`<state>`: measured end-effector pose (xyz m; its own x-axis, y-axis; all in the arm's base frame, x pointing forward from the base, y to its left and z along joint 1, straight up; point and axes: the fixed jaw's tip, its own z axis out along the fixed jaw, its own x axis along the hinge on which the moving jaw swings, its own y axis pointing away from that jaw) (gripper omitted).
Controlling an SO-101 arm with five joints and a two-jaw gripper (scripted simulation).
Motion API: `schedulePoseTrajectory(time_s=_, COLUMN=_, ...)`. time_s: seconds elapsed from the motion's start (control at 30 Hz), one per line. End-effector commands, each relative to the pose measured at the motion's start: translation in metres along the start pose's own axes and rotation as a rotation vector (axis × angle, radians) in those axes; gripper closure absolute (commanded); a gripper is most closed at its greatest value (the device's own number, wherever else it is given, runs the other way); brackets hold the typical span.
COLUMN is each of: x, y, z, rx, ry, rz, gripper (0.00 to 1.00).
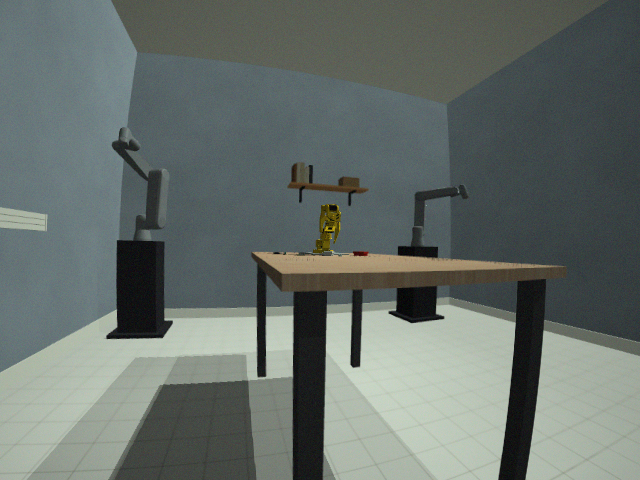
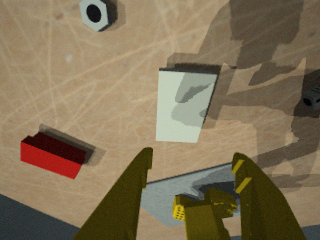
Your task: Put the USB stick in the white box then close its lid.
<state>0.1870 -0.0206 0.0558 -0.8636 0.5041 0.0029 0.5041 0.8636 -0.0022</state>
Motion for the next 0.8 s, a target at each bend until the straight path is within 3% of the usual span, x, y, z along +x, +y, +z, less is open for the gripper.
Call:
schedulePoseTrajectory(time_s=0.0, x=0.0002, y=-0.0012, z=-0.0008, rx=-0.005, ry=-0.01, rz=0.008, gripper=0.71)
schedulePoseTrajectory(time_s=0.77, x=-0.0029, y=0.0003, z=-0.0052, rx=-0.005, ry=-0.01, rz=0.008, gripper=0.71)
